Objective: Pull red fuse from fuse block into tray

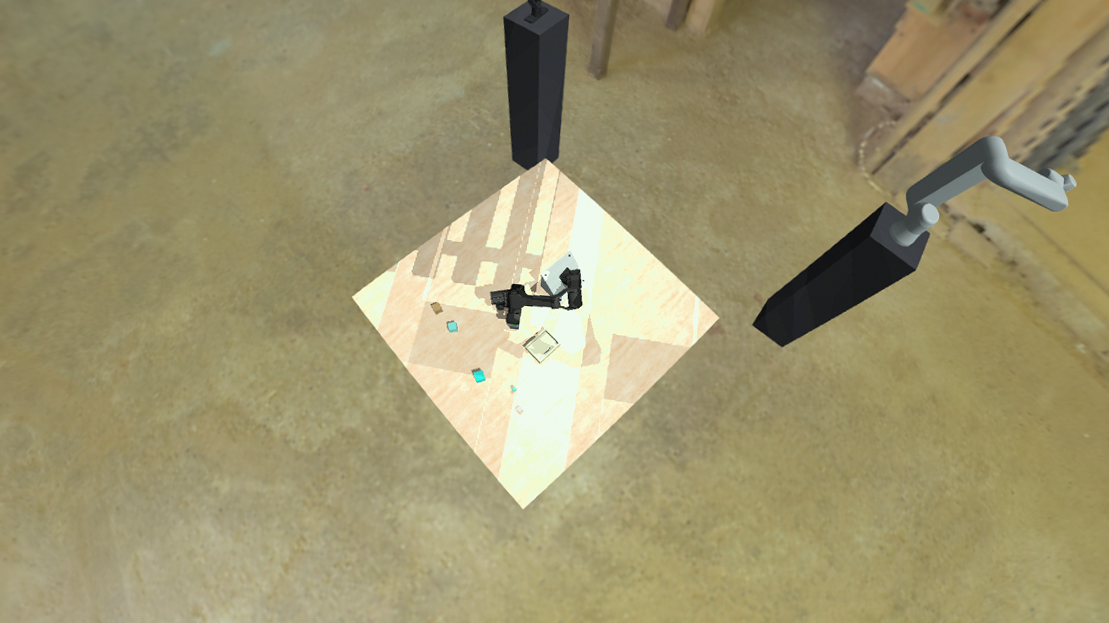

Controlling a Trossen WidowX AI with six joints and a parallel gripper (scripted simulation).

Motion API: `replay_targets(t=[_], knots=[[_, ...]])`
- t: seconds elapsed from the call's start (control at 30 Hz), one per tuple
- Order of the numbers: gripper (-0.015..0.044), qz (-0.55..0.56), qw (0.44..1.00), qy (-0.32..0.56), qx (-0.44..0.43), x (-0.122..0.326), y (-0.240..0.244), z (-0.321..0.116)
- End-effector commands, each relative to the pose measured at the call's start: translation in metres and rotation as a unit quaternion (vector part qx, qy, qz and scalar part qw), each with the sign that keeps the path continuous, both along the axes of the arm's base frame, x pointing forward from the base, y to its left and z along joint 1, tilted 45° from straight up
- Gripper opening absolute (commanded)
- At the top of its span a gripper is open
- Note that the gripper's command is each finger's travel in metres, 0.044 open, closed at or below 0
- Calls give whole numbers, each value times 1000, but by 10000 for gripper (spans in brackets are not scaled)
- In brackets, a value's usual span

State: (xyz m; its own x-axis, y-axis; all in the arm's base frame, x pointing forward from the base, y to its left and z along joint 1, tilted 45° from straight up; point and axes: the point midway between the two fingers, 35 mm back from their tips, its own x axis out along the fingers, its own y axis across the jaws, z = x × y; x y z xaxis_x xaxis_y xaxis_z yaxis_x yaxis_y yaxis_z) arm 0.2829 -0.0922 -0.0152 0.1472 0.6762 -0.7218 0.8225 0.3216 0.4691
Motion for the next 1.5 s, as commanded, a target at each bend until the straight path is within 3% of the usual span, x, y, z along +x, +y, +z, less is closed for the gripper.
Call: replay_targets(t=[0.0, 0.9, 1.27, 1.47], knots=[[73, -3, 1000, 3, 4, 0, 2, -2], [73, -3, 1000, 3, 4, 1, 9, -9], [0, 0, 1000, 1, 1, 1, 8, -8], [0, 0, 1000, 1, 1, 1, 7, -7]])
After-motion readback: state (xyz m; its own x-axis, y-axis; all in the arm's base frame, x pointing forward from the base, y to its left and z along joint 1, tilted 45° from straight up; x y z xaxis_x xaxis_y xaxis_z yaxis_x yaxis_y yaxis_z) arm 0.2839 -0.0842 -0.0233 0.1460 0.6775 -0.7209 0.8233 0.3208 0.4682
